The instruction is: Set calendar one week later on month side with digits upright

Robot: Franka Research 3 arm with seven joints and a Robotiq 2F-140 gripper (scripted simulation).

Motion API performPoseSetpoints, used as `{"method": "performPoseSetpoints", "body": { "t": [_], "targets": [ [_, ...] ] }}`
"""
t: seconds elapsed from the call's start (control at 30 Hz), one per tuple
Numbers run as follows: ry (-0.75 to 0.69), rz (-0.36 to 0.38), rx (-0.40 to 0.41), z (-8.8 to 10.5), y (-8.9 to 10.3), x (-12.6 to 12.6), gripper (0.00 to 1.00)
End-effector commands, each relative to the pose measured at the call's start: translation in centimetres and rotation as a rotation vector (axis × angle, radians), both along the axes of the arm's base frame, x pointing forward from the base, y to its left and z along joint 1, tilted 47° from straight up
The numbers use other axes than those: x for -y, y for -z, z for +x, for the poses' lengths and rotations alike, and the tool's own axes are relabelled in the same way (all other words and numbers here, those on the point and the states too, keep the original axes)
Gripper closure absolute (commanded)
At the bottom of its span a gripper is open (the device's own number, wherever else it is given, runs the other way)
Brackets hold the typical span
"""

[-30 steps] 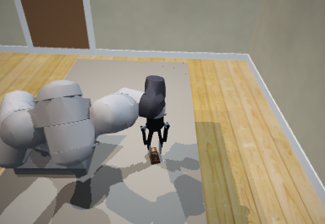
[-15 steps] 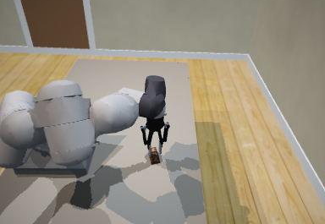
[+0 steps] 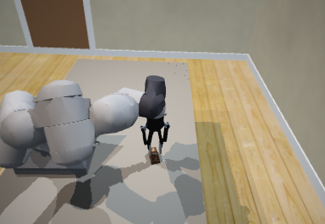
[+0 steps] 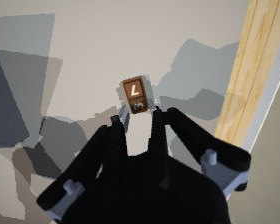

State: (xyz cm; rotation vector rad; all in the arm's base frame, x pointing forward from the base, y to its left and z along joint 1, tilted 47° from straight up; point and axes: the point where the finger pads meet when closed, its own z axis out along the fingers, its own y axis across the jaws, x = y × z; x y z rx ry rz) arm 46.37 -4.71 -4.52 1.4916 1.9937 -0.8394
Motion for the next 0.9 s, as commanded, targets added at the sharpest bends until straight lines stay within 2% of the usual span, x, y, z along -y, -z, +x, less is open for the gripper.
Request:
{"method": "performPoseSetpoints", "body": {
  "t": [0.0,0.87],
  "targets": [
    [0.004,0.001,0.005,0.05,0.09,0.07,0.71],
    [0.004,0.001,0.005,0.06,0.27,0.27,0.71]
  ]
}}
